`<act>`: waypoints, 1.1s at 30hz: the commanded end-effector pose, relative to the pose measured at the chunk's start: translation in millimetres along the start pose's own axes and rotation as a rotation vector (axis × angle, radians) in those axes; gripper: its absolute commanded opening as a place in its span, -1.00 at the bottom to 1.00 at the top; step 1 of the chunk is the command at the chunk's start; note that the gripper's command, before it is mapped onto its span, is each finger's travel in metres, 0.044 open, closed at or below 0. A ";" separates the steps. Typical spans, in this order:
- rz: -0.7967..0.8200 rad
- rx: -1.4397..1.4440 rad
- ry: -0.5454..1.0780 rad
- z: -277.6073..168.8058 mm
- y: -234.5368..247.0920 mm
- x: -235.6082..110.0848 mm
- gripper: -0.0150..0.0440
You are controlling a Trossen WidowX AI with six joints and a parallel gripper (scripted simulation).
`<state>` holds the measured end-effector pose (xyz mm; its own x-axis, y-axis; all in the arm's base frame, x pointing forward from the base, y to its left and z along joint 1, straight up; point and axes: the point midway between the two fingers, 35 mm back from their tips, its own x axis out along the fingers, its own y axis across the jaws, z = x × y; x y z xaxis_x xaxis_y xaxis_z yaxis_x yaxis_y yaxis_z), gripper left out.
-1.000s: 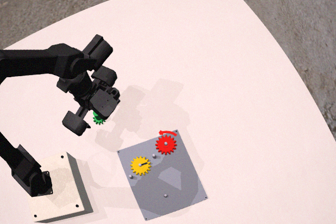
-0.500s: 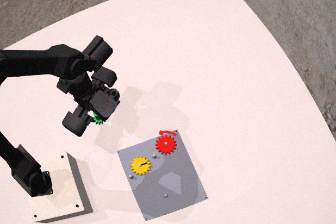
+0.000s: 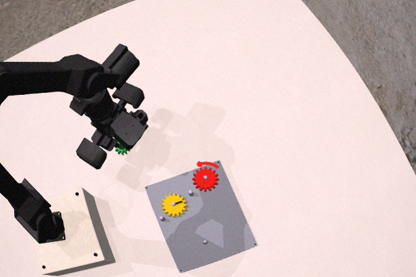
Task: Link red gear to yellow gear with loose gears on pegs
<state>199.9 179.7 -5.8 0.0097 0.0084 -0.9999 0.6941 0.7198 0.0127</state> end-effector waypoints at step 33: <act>0.008 0.002 0.002 4.9 8.3 -98.1 -0.49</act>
<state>207.3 180.8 79.1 0.0081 0.0067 -0.9999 0.6979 0.7161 0.0105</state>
